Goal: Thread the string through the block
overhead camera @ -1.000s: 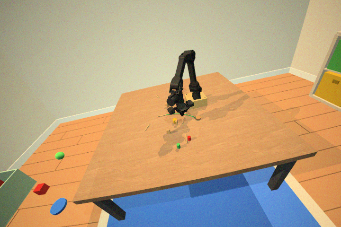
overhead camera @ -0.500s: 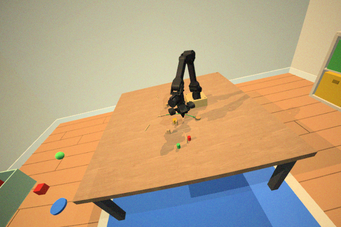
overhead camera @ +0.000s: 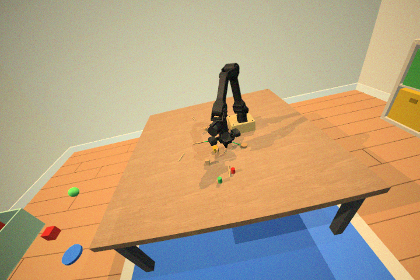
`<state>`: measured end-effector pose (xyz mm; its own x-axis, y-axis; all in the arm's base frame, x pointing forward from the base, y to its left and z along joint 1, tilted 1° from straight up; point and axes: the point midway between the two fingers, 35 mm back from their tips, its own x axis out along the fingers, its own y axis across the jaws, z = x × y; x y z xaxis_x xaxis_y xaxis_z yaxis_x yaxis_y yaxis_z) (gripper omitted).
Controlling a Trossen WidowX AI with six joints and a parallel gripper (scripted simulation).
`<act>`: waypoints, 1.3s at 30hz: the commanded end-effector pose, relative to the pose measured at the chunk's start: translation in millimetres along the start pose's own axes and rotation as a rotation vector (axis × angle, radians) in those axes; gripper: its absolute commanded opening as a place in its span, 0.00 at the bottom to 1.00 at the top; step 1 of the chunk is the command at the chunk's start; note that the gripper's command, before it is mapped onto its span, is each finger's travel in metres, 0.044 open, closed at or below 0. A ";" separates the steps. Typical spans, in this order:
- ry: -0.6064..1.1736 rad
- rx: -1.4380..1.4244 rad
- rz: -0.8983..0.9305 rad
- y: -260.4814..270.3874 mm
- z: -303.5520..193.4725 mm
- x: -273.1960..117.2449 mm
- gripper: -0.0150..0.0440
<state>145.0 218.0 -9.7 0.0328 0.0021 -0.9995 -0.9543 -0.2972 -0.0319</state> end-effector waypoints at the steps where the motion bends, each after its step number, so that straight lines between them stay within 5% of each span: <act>1: 0.001 0.003 0.006 1.4 -0.8 6.6 0.25; 39: 0.001 0.003 0.002 -49.3 2.0 11.3 0.25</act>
<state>188.3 234.3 -18.6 0.0360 0.0030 -0.9993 -0.9556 -0.2926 -0.0353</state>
